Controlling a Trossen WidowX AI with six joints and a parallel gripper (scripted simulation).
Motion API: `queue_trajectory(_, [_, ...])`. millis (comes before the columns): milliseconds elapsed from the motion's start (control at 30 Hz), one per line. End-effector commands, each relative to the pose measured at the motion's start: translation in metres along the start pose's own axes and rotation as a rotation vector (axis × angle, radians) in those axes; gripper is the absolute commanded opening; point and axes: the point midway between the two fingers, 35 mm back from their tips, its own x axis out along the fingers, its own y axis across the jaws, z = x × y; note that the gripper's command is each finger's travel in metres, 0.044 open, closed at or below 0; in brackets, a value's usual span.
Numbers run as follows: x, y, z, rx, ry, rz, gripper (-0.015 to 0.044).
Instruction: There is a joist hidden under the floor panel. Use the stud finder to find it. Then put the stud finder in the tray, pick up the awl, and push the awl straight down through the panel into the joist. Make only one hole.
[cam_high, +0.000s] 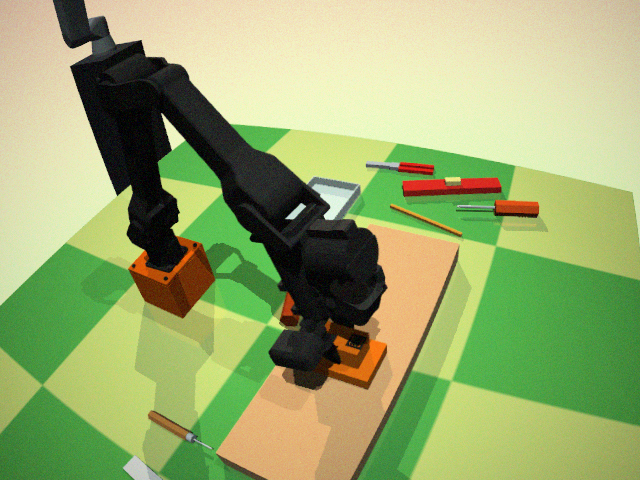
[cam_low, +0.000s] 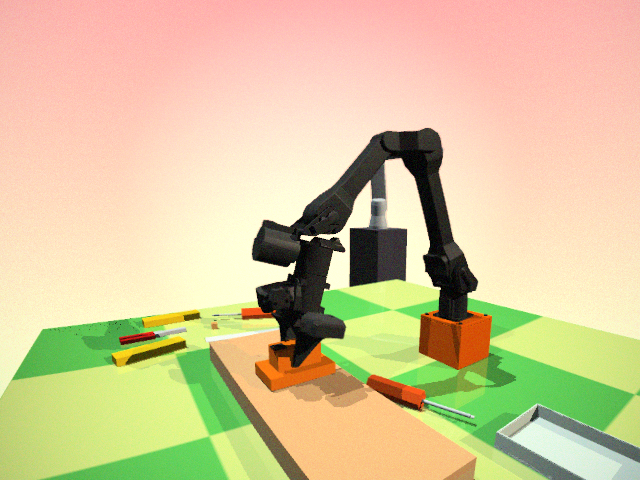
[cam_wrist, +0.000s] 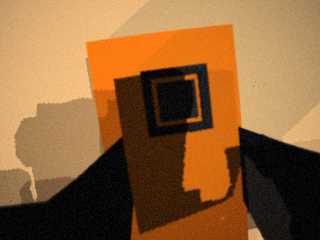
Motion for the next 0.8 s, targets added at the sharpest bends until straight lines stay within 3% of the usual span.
queue_trajectory(0, [0.001, 0.013, -0.002, 0.001, 0.003, 0.001, 0.0000])
queue_trajectory(767, [0.000, 0.068, -0.002, 0.002, 0.003, 0.006, 0.0000])
